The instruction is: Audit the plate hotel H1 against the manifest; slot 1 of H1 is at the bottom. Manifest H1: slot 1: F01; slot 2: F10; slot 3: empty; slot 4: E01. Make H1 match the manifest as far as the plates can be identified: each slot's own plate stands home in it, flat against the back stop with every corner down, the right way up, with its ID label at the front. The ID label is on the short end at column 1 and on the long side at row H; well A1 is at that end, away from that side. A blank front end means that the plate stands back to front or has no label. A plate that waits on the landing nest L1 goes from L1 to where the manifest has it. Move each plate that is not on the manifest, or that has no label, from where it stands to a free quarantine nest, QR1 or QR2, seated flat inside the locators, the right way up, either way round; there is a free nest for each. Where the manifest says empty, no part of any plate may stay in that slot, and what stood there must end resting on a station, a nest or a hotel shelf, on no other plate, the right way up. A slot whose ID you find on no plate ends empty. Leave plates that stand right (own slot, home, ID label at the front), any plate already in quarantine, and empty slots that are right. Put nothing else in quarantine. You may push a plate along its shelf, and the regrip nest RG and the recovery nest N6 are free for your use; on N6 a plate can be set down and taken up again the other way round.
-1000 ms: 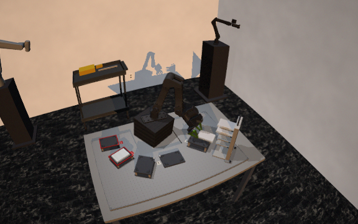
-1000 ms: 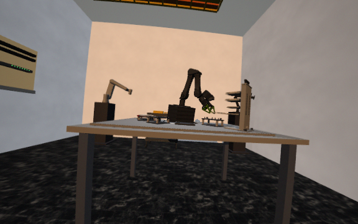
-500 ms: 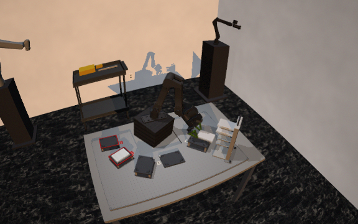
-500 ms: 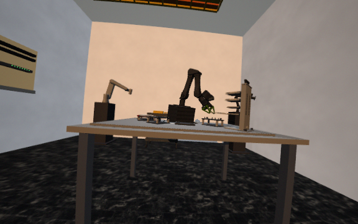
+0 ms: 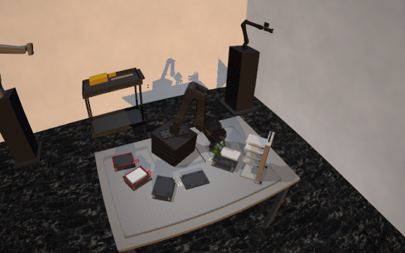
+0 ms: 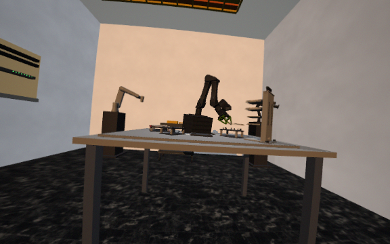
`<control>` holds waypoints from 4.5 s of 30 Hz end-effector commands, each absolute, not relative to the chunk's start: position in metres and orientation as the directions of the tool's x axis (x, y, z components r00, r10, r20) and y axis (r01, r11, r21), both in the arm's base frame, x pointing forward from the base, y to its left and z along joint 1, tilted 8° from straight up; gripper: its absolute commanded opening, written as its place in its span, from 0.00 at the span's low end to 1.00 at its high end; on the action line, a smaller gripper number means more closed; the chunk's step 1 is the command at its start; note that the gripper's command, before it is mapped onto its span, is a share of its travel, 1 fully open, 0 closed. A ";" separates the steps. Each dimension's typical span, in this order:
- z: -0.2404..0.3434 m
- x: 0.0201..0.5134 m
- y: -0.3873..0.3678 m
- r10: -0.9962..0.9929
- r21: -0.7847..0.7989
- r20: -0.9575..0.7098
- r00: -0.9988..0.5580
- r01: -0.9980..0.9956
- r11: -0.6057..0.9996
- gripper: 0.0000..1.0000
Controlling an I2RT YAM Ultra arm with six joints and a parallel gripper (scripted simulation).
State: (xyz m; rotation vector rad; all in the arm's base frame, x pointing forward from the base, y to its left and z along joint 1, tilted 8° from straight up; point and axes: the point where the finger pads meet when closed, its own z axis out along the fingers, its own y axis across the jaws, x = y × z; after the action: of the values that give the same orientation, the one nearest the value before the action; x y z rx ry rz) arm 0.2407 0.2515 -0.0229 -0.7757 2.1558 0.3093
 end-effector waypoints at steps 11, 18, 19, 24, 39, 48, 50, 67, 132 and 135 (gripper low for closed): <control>-0.017 0.237 0.250 -0.389 -0.026 -0.798 -0.461 -0.617 0.786 0.86; -0.020 0.234 0.248 -0.389 -0.026 -0.797 -0.461 -0.617 0.786 0.86; -0.021 0.234 0.248 -0.389 -0.026 -0.797 -0.461 -0.617 0.786 0.86; -0.022 0.234 0.248 -0.389 -0.026 -0.797 -0.461 -0.617 0.786 0.86; -0.029 0.233 0.247 -0.389 -0.026 -0.797 -0.462 -0.617 0.786 0.86; -0.033 0.233 0.247 -0.389 -0.026 -0.797 -0.462 -0.617 0.786 0.86; -0.034 0.233 0.246 -0.389 -0.026 -0.797 -0.462 -0.617 0.786 0.86; -0.042 0.233 0.246 -0.389 -0.026 -0.797 -0.462 -0.617 0.786 0.86; -0.063 0.231 0.244 -0.389 -0.027 -0.797 -0.462 -0.617 0.786 1.00; -0.061 0.231 0.244 -0.389 -0.027 -0.797 -0.462 -0.617 0.786 1.00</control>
State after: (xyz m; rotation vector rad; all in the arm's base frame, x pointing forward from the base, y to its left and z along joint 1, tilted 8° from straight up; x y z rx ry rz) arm 0.2308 0.2432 -0.0633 -0.7451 2.1129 0.3347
